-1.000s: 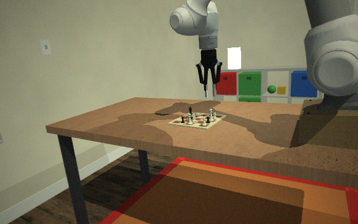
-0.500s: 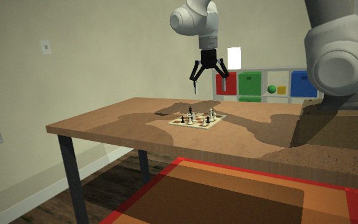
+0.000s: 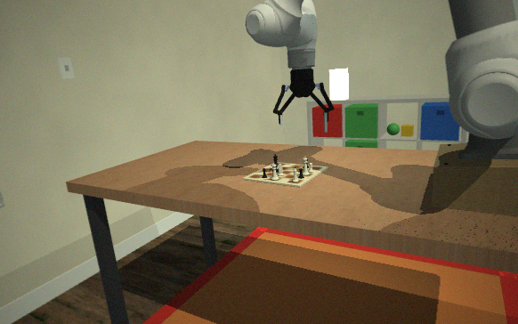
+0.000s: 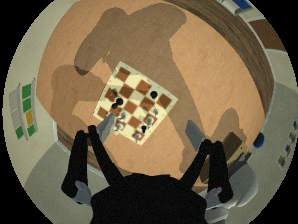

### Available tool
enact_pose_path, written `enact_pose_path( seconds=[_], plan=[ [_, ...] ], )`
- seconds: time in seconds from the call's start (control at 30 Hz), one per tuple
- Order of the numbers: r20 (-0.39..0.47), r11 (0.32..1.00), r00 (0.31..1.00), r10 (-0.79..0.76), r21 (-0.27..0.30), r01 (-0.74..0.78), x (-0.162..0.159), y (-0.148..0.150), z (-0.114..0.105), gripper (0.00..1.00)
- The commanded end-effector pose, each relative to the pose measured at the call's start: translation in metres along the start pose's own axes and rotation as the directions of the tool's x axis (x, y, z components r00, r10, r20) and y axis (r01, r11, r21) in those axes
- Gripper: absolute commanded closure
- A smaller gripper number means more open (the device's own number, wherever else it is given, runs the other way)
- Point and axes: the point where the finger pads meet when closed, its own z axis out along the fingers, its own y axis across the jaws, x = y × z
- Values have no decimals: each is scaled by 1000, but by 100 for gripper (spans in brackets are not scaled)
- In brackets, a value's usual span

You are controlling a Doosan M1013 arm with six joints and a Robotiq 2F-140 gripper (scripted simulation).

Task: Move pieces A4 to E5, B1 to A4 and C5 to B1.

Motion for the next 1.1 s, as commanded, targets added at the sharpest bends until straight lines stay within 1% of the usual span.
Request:
enact_pose_path(
  seconds=[0.0, 0.03, 0.1, 0.13, 0.17, 0.27, 0.3, 1.07],
  plan=[
    [-19, 961, 961, 275, -5, -275, -32, -2, -9, 0],
    [-18, 943, 943, 332, -4, -332, -39, -2, -10, 0],
    [-18, 943, 943, 332, -4, -332, -39, -2, -10, 0],
    [-23, 906, 906, 424, -3, -424, -45, -2, -12, 0],
    [-23, 889, 889, 457, -2, -457, -49, -2, -13, 0],
    [-23, 874, 874, 486, -1, -486, -52, -1, -13, 0],
    [-23, 874, 874, 486, -1, -486, -52, -1, -13, 75],
    [-23, 874, 874, 486, -1, -486, -52, -1, -13, 75]
  ],
)
